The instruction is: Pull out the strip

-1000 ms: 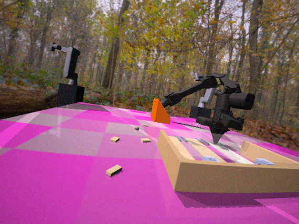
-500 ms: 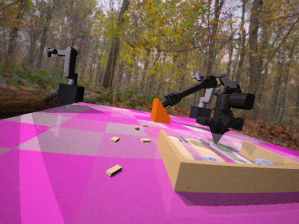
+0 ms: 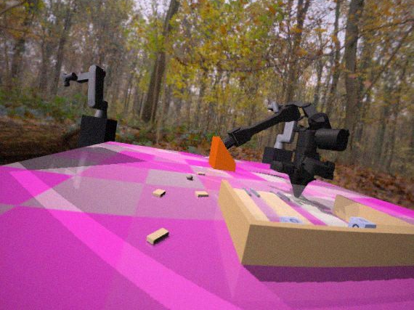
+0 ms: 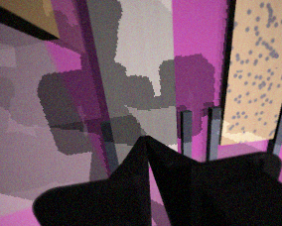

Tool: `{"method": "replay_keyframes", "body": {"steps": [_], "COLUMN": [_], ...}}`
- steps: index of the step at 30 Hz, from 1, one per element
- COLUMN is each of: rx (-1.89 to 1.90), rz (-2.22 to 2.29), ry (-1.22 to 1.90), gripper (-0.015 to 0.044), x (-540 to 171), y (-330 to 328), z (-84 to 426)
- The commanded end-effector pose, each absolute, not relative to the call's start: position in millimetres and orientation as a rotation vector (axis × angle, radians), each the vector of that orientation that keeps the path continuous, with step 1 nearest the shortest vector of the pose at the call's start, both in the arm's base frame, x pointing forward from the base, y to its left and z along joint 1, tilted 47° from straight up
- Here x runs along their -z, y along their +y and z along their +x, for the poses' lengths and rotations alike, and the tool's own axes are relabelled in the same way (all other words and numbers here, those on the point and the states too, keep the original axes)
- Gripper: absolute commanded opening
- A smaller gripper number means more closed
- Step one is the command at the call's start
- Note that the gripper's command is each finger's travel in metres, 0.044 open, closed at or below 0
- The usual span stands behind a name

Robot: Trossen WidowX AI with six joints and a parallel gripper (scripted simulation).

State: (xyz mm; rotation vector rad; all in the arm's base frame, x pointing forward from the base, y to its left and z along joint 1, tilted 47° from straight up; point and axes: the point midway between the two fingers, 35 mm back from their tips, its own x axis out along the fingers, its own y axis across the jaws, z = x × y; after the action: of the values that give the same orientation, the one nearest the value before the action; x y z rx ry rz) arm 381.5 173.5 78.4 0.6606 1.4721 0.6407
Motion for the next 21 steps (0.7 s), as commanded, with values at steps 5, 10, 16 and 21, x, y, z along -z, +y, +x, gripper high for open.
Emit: {"method": "replay_keyframes", "body": {"steps": [5, 10, 16, 21], "rx": [-0.635, -0.635, -0.634, -0.634], "rz": [0.663, 0.664, 0.664, 0.664], "ry": [1.492, 1.492, 1.492, 1.493], "gripper": [0.0000, 0.0000, 0.0000, 0.0000], "x": [-74.1, -74.0, -73.9, -73.9], "y": [175.5, 175.8, 176.2, 176.5], "z": [365.5, 358.1, 348.5, 340.7]}}
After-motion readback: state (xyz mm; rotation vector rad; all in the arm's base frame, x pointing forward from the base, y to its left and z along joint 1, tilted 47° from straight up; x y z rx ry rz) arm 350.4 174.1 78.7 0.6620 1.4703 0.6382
